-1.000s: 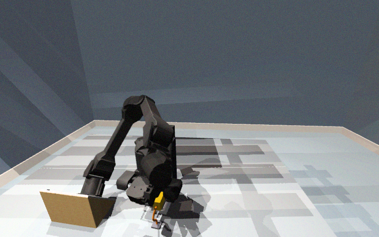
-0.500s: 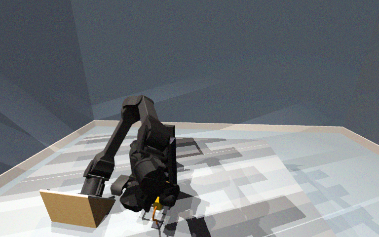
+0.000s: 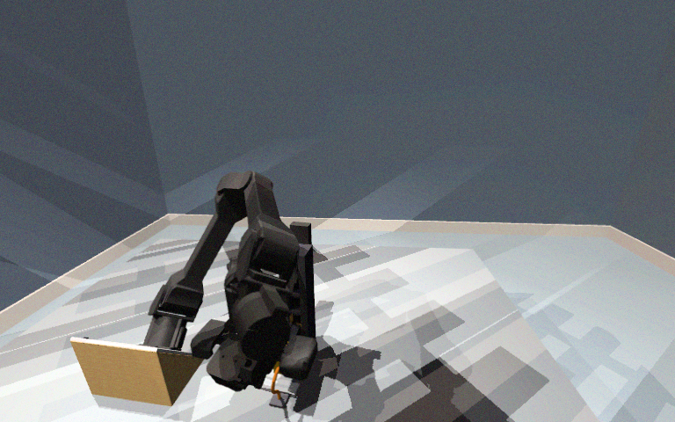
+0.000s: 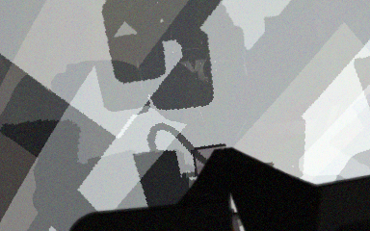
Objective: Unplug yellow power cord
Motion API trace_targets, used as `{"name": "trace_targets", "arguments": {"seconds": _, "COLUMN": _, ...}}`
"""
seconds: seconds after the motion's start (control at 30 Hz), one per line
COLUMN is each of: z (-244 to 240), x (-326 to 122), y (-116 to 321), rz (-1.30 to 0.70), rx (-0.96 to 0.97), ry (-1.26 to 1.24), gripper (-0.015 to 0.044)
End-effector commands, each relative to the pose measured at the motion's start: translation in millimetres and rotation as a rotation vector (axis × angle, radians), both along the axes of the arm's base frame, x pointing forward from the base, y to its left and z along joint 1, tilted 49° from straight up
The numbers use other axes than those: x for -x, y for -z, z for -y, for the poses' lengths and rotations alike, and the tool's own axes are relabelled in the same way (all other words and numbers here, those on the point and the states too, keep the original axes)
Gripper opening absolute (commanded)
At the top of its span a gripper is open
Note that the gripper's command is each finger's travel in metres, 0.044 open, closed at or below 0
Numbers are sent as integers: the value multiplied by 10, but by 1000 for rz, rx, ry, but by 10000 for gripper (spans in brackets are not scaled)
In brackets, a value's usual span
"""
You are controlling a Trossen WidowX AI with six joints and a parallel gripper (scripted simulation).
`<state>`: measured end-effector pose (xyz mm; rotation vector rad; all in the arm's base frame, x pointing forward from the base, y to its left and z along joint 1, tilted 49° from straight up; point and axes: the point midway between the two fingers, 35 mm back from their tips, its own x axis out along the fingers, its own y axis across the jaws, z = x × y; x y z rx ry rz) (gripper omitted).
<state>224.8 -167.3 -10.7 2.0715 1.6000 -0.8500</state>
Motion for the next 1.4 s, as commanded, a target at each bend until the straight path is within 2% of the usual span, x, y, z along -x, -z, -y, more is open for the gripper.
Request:
{"name": "trace_targets", "arguments": {"seconds": 0.0, "z": 38, "x": -15, "y": -4, "rz": 9, "rx": 11, "ry": -6, "gripper": 0}}
{"name": "trace_targets", "arguments": {"seconds": 1.37, "z": 23, "x": 8, "y": 2, "rz": 9, "rx": 11, "ry": -6, "gripper": 0}}
